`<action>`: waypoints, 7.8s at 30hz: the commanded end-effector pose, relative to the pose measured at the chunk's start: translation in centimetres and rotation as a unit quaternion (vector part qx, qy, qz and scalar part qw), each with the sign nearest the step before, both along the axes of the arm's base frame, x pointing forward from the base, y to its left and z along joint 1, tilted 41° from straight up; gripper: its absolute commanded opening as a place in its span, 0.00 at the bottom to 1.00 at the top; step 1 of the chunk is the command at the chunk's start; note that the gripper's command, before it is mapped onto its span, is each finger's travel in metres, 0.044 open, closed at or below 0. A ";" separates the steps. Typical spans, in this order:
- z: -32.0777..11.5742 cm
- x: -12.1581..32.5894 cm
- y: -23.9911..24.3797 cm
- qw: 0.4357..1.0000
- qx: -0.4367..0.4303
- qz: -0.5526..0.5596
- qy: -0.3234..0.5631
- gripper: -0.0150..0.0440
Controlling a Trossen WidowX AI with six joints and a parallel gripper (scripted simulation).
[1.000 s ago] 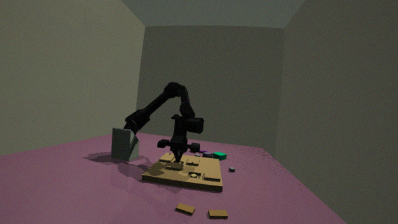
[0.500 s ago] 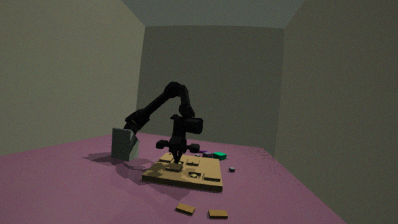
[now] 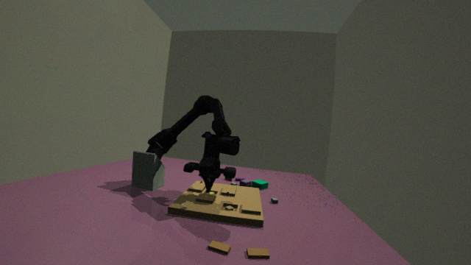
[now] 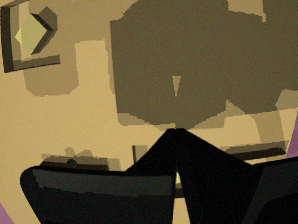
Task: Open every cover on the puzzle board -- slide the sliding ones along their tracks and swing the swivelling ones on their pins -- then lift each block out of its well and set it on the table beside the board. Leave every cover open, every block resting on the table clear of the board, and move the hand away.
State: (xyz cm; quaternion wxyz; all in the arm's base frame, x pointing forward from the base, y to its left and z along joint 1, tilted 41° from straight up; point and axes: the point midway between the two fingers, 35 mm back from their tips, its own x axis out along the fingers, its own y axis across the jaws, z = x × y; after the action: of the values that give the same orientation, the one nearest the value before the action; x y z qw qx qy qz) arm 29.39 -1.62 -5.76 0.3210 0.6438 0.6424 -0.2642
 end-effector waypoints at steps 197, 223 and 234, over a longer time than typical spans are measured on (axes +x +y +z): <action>1.1 -3.2 3.7 1.000 -0.001 0.001 -0.004 0.25; 2.4 -0.9 5.0 1.000 0.000 0.001 -0.005 0.25; 3.0 -0.1 5.7 1.000 0.000 0.001 -0.005 0.25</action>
State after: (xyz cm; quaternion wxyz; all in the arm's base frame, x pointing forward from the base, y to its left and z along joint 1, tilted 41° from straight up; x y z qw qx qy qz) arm 28.90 3.92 -3.12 0.3228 0.6424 0.6433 -0.2631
